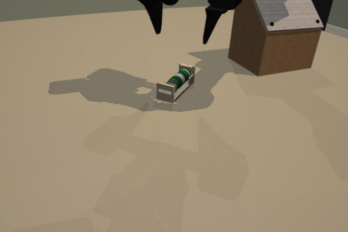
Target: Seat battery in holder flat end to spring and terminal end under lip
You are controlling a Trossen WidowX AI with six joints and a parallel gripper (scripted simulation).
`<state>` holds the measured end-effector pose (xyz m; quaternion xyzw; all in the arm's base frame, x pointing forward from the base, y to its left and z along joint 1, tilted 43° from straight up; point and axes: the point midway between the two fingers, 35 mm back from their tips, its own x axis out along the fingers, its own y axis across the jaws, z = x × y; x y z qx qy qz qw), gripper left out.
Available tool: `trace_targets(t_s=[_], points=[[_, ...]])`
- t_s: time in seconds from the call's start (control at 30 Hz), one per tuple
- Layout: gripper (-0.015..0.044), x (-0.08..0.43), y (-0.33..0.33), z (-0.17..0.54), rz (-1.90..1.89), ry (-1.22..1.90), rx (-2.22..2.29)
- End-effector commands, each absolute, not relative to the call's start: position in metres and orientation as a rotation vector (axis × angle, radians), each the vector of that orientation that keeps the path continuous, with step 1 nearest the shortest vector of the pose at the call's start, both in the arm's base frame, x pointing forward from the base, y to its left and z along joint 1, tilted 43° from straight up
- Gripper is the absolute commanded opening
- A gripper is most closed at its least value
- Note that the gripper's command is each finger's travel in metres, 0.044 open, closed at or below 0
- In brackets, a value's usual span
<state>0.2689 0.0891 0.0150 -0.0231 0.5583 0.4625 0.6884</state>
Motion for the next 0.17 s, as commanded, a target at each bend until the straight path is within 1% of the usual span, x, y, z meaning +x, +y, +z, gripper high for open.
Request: trace_targets(t_s=[0.0, 0.13], points=[[0.044, 0.269, 0.0889, 0.0164, 1.037, 1.245, -0.055], [0.044, 0.269, 0.0889, 0.0164, 1.037, 1.245, -0.055]])
